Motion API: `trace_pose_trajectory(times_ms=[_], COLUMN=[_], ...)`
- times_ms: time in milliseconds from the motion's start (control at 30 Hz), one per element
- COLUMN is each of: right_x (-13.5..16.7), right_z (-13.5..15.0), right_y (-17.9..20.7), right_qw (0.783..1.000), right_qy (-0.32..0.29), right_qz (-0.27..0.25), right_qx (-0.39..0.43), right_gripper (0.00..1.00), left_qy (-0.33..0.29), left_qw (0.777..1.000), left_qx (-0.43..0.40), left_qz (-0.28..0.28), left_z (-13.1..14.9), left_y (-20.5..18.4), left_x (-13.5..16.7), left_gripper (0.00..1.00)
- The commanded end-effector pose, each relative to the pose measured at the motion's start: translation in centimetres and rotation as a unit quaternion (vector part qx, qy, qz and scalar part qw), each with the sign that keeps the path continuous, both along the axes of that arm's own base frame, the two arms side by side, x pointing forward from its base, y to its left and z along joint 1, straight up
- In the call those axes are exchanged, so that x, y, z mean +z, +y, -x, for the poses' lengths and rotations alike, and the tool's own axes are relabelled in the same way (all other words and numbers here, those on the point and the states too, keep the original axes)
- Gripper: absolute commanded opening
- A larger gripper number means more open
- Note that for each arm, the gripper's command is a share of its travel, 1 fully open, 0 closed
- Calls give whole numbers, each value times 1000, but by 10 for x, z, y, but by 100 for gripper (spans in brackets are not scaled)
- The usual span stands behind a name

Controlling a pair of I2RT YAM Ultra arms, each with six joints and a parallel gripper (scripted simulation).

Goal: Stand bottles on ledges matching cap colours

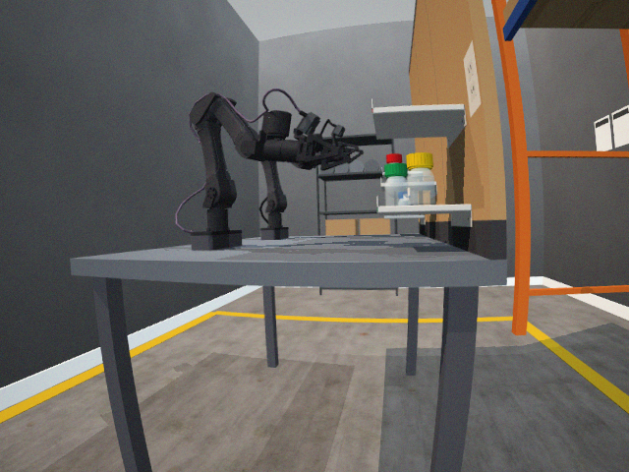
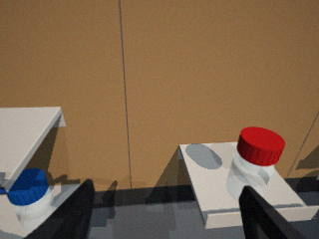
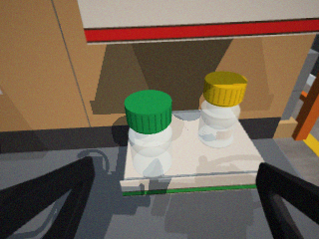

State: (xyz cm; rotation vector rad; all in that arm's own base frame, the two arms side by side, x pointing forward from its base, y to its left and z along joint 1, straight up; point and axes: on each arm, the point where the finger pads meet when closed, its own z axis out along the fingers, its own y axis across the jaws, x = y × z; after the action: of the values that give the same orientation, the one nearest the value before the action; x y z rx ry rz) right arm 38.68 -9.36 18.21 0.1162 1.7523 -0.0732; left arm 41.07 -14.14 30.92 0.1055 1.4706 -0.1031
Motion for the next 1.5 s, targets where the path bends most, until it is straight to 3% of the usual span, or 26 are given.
trace_pose_trajectory(times_ms=[0, 67, 167, 333, 433, 567, 733, 900, 1433, 1467], right_x=[22, 50, 68, 114, 126, 182, 214, 232, 230, 230], right_z=[4, 9, 24, 27, 28, 33, 37, 36, 38, 38], right_y=[-7, -14, -23, -38, -40, -52, -60, -64, -62, -62], right_qw=[998, 998, 996, 996, 997, 998, 998, 998, 998, 998], right_qy=[56, 56, 81, 80, 76, 55, 46, 31, 31, 31], right_qz=[-10, -9, -19, -17, -14, -1, 6, 15, 12, 12], right_qx=[3, -3, -12, -24, -26, -37, -46, -51, -53, -53], right_gripper=[100, 100, 100, 100, 100, 100, 100, 100, 100, 100], left_qy=[60, 60, 59, 55, 54, 48, 33, 32, 42, 40], left_qw=[998, 998, 998, 998, 998, 997, 997, 997, 997, 997], left_qx=[-10, -1, 15, 32, 35, 52, 65, 70, 67, 61], left_qz=[-12, -8, -2, 1, 2, 1, 2, 3, 1, -1], left_z=[4, 9, 18, 25, 26, 31, 34, 34, 30, 34], left_y=[22, 43, 75, 104, 109, 131, 143, 145, 142, 140], left_x=[7, 24, 50, 74, 78, 96, 111, 112, 103, 108], left_gripper=[89, 89, 89, 89, 89, 89, 89, 89, 89, 100])
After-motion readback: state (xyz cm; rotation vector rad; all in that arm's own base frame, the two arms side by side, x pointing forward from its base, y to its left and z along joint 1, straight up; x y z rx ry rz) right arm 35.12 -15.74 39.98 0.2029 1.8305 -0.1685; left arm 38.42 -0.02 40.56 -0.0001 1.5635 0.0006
